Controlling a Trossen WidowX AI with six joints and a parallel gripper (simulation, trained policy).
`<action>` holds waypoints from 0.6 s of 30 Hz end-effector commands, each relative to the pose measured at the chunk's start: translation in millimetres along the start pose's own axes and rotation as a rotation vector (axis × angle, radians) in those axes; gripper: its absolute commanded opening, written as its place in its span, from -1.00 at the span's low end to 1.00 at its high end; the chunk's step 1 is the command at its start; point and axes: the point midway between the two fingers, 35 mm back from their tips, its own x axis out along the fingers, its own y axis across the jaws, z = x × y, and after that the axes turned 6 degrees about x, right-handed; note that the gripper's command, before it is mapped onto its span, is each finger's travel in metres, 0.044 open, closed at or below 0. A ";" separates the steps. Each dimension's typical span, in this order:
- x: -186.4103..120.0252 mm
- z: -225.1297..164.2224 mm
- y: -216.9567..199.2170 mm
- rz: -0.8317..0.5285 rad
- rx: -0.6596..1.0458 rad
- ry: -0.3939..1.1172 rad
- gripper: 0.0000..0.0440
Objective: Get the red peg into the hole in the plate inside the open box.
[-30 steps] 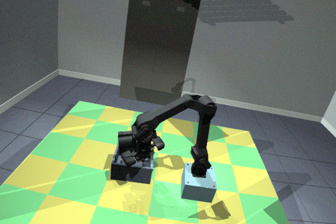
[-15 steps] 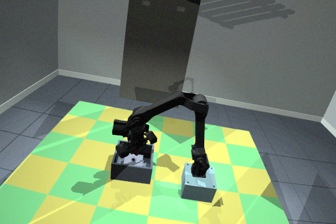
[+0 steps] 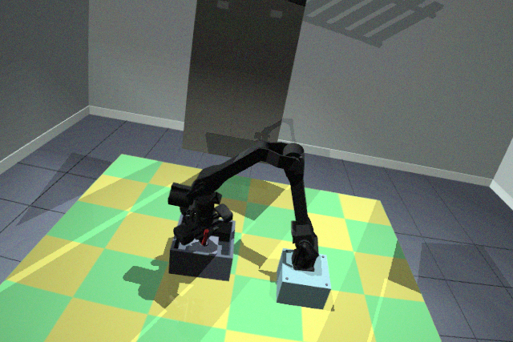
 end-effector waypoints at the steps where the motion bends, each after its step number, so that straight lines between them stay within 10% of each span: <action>1: 9.9 0.7 -1.5 -0.004 -0.027 0.025 -0.35; 18: -6.2 47.0 42.7 0.138 -0.047 0.075 1.00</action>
